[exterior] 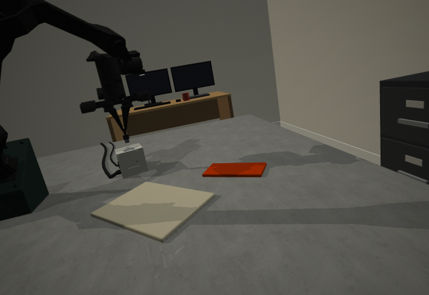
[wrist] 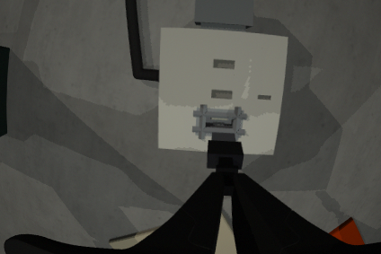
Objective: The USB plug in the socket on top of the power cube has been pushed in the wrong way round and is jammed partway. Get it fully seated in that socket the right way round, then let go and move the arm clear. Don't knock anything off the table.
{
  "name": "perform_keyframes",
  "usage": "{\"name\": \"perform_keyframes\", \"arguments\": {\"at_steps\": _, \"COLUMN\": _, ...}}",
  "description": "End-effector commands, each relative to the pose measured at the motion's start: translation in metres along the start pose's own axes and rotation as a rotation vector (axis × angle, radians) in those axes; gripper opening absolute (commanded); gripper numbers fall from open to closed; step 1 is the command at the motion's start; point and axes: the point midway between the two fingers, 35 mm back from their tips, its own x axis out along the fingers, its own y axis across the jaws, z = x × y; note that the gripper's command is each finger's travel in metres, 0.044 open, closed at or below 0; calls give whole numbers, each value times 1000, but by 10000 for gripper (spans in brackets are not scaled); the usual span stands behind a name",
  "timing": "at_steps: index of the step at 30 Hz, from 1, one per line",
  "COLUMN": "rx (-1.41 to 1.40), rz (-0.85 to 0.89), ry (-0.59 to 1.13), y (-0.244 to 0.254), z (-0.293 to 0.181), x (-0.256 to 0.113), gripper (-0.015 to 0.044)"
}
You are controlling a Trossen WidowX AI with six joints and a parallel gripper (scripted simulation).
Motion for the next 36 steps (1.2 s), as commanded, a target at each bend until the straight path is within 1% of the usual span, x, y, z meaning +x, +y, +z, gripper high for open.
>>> {"name": "perform_keyframes", "arguments": {"at_steps": 1, "rx": 79, "rz": 3, "ry": 1, "y": 1, "z": 0, "x": 1, "gripper": 0}}
{"name": "perform_keyframes", "arguments": {"at_steps": 36, "rx": 1004, "rz": 2, "ry": 2, "y": 1, "z": 0, "x": 1, "gripper": 0}}
